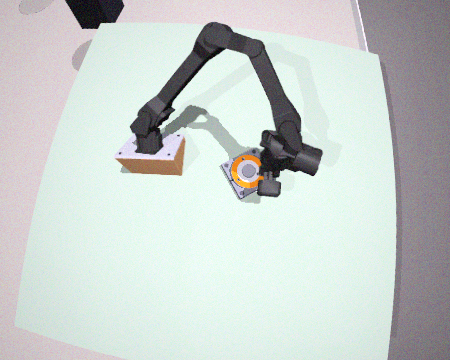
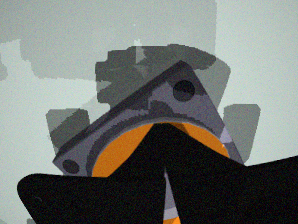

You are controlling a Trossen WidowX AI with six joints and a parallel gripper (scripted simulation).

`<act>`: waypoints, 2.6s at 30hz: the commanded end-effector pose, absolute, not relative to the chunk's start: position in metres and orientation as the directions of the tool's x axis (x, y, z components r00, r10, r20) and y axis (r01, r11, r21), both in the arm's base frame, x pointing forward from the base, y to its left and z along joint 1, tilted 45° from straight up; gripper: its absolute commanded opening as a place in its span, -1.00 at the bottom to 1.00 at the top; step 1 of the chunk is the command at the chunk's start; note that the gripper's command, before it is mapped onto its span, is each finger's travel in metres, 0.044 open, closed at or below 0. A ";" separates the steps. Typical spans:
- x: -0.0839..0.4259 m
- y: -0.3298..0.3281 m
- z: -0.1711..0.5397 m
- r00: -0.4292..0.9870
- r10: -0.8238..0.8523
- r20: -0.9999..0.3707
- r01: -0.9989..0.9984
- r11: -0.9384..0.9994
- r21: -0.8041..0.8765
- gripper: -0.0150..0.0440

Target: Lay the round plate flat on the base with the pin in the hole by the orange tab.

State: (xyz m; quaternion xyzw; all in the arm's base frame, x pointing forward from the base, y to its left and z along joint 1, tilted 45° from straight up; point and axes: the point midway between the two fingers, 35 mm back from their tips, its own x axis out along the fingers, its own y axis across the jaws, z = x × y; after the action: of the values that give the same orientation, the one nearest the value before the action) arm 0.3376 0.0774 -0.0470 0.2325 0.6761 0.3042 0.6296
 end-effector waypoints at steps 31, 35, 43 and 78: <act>0.335 0.069 -0.060 -0.110 0.691 -0.714 -0.065 0.712 0.699 -0.49; 0.335 0.067 -0.061 -0.110 0.691 -0.714 -0.065 0.712 0.699 -0.49; 0.334 0.064 -0.064 -0.110 0.691 -0.714 -0.065 0.712 0.699 -0.49; 0.326 0.051 -0.075 -0.110 0.691 -0.715 -0.065 0.713 0.698 -0.49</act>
State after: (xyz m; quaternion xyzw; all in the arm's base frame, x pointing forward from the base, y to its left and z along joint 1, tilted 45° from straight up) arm 0.3313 0.0532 -0.0684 0.2304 0.6749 0.3038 0.6318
